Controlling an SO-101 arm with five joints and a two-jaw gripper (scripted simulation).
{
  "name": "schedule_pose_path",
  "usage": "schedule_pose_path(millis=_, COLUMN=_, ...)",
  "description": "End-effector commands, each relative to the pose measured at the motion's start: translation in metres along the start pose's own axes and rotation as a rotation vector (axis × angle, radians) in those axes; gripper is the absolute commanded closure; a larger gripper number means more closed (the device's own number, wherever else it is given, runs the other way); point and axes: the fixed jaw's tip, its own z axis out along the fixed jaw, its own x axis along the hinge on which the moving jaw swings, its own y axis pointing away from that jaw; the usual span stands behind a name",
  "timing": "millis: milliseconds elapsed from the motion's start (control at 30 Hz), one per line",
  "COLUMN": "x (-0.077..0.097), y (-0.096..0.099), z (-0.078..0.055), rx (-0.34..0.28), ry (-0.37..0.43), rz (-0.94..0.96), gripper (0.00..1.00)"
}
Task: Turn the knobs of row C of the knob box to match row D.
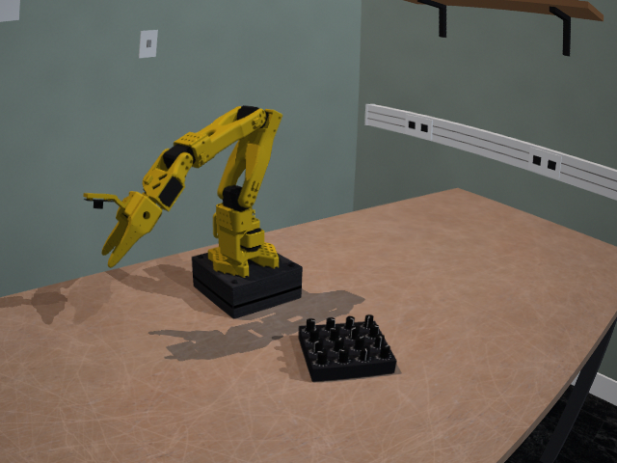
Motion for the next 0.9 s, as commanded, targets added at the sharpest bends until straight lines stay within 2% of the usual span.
schedule_pose_path(millis=0, x=0.016, y=-0.005, z=-0.017, rx=0.027, ry=0.085, rz=0.001, gripper=0.6)
schedule_pose_path(millis=233, x=0.044, y=-0.014, z=-0.039, rx=0.069, ry=0.218, rz=0.001, gripper=0.6)
schedule_pose_path(millis=433, x=0.062, y=-0.02, z=-0.053, rx=0.095, ry=0.296, rz=0.001, gripper=0.6)
schedule_pose_path(millis=867, x=0.075, y=-0.024, z=-0.062, rx=0.113, ry=0.351, rz=0.001, gripper=0.6)
